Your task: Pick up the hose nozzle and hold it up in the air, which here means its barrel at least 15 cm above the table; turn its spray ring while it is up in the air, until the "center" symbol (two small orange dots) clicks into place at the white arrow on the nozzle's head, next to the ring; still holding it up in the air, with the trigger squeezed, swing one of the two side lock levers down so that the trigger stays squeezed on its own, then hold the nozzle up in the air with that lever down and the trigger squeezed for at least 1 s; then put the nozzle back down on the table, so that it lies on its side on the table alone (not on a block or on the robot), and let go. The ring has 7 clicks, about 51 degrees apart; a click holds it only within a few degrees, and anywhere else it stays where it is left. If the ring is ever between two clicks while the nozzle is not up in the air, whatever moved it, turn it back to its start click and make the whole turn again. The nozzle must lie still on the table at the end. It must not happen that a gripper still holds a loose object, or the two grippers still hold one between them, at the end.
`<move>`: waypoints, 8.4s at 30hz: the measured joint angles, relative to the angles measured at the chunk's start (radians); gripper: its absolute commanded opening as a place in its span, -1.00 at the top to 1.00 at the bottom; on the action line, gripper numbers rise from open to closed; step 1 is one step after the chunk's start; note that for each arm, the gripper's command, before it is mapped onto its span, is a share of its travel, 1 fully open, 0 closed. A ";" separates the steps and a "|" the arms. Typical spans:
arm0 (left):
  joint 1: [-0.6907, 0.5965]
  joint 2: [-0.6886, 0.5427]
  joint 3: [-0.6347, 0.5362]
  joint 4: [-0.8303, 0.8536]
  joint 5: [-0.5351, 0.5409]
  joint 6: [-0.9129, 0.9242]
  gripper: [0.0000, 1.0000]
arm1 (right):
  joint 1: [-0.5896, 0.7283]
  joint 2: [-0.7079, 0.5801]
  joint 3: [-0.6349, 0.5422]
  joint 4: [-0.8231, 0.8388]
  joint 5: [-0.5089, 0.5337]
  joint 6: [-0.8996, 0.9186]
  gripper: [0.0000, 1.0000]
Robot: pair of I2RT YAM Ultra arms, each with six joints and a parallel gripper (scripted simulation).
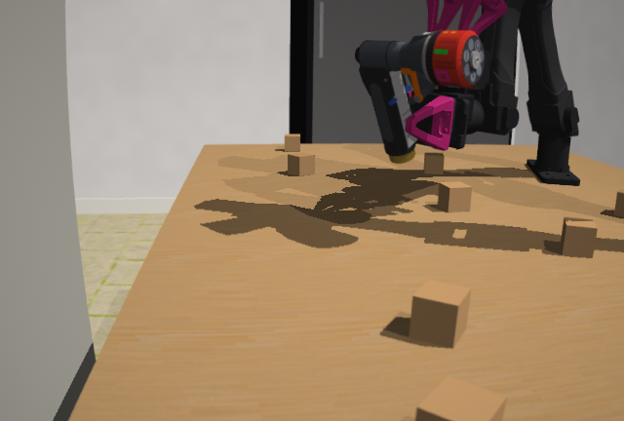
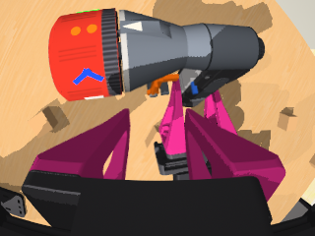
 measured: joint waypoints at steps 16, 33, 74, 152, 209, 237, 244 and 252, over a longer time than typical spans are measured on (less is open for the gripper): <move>0.013 -0.006 -0.090 0.100 0.004 0.013 0.25 | 0.000 0.000 0.000 0.000 0.000 0.000 0.29; 0.014 -0.008 -0.108 0.129 0.010 0.016 0.25 | 0.000 0.000 0.000 -0.008 0.002 0.000 0.29; 0.015 0.087 0.004 0.101 0.032 0.023 0.25 | -0.001 0.001 0.000 -0.030 0.014 0.000 0.29; -0.008 0.112 0.001 0.140 0.066 0.000 0.25 | -0.001 0.000 0.000 -0.032 0.000 -0.003 0.29; 0.041 0.080 0.251 -0.060 0.063 0.070 0.25 | -0.001 0.000 0.000 -0.015 -0.003 -0.003 0.29; 0.432 -0.419 -0.396 0.621 0.121 0.578 0.25 | -0.001 0.000 0.000 -0.015 -0.003 -0.003 0.29; 0.509 -0.521 -0.529 0.792 0.144 0.690 0.25 | -0.001 0.000 0.000 -0.015 -0.003 -0.003 0.29; 0.637 -0.679 -0.737 0.998 0.161 0.848 0.25 | -0.001 0.000 0.000 -0.014 -0.003 -0.003 0.29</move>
